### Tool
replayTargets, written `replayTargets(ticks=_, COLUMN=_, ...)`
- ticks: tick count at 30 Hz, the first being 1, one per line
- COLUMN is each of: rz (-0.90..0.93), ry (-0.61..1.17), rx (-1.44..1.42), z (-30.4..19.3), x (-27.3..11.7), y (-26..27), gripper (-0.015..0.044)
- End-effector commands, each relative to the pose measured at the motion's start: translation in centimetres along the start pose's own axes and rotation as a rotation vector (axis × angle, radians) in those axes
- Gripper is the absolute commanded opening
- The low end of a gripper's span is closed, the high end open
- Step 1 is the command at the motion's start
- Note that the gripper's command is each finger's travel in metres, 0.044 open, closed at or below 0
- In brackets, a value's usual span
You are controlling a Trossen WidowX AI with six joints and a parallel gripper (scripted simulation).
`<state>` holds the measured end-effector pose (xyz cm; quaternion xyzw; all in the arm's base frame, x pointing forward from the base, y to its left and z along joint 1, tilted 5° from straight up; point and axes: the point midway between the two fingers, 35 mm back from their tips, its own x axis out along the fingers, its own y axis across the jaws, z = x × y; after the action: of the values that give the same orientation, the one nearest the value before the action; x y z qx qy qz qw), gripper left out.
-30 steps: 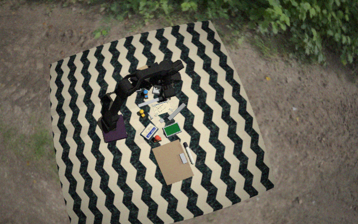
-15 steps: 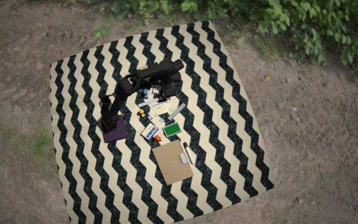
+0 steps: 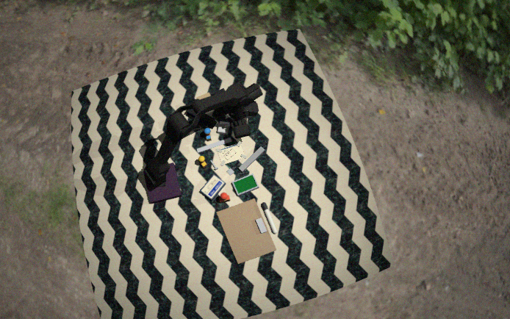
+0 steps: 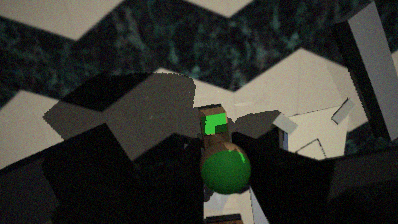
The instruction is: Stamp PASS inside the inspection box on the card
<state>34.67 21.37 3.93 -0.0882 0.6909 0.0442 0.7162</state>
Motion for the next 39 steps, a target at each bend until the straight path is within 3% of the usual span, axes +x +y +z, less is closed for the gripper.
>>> replayTargets(ticks=1, rz=0.003, ry=0.0, rx=0.001, z=0.0, x=-0.3, y=0.0, gripper=0.0)
replayTargets(ticks=39, rz=0.006, ry=0.0, rx=0.001, z=0.1, x=-2.1, y=0.0, gripper=0.0)
